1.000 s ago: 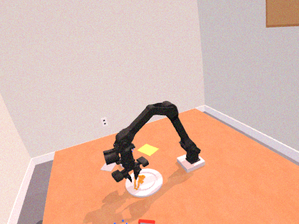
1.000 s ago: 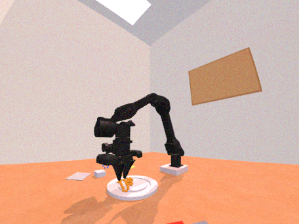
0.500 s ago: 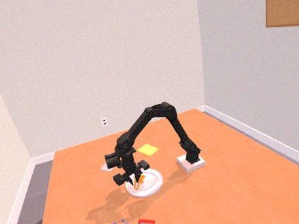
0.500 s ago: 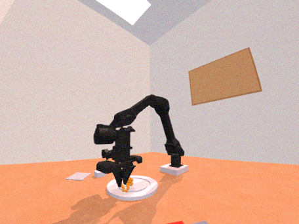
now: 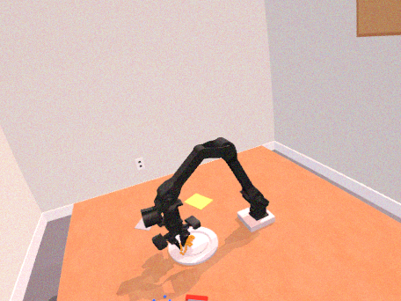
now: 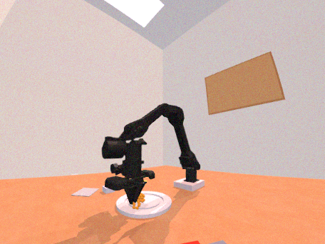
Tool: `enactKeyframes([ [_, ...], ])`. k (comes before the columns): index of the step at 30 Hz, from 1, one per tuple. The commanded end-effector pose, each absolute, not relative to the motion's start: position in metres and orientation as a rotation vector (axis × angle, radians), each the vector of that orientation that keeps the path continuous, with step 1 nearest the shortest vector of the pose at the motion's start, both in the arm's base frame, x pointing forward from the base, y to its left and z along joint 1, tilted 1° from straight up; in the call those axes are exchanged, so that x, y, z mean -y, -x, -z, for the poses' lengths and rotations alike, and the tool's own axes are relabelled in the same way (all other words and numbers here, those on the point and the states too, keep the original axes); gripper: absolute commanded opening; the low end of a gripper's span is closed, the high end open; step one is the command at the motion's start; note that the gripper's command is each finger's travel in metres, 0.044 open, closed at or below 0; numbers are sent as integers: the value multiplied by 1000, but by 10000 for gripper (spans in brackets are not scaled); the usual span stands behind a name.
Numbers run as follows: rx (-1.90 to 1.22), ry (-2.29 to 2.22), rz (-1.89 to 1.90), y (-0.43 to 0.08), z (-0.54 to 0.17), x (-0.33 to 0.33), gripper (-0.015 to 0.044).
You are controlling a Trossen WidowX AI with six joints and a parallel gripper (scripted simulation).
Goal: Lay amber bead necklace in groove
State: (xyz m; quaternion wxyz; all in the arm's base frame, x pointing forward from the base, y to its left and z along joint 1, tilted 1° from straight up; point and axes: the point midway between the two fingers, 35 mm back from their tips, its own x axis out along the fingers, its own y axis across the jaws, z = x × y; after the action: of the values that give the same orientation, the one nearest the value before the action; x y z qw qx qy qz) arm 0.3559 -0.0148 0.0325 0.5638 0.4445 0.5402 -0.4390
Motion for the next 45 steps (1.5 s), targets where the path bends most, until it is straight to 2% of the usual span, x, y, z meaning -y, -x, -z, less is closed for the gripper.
enactKeyframes([
  [1, -1272, -1046, 1033, -356, -33, 15, 33],
  [6, -1272, -1046, 1033, -356, -33, 15, 0],
  [45, -1267, -1055, 1034, -371, -31, 17, 0],
])
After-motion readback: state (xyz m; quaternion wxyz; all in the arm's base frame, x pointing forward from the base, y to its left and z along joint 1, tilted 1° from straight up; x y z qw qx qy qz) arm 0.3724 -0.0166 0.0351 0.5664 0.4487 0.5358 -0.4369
